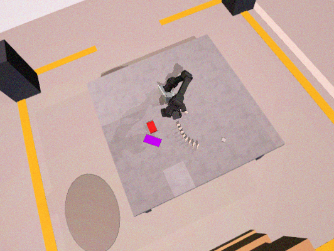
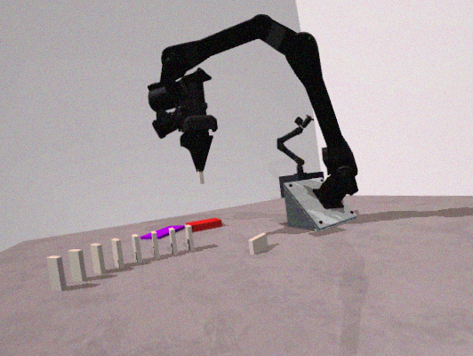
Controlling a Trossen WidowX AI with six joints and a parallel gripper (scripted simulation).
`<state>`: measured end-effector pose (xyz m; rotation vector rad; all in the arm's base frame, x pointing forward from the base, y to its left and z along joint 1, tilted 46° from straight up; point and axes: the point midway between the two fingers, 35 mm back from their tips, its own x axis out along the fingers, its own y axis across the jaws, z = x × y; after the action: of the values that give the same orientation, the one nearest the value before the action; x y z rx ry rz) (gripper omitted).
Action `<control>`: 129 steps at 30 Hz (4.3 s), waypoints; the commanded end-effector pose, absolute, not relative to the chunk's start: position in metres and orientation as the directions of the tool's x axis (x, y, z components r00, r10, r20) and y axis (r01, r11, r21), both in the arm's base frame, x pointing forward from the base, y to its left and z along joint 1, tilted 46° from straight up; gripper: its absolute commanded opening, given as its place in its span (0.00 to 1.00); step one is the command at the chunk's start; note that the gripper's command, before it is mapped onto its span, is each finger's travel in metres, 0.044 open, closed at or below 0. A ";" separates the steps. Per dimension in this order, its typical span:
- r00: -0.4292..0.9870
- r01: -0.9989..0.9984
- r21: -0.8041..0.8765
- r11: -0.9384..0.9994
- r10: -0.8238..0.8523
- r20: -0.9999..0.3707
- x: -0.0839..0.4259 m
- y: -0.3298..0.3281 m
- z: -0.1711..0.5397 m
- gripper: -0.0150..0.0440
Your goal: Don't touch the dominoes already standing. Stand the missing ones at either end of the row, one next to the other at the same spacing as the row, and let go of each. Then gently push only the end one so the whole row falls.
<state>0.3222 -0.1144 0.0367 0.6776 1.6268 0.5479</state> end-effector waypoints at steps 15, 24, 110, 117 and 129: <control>-0.097 -0.022 0.703 0.711 0.698 -0.710 0.333 -0.077 0.019 0.44; -0.096 -0.023 0.703 0.711 0.699 -0.709 0.330 -0.049 -0.009 0.44; -0.101 -0.509 0.648 0.566 0.708 -0.699 0.265 0.076 0.034 1.00; -0.101 -0.509 0.648 0.566 0.708 -0.699 0.264 0.081 0.030 1.00; -0.101 -0.509 0.649 0.566 0.709 -0.698 0.263 0.087 0.024 1.00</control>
<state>0.2657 0.0851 0.0254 0.1843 1.3112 1.0335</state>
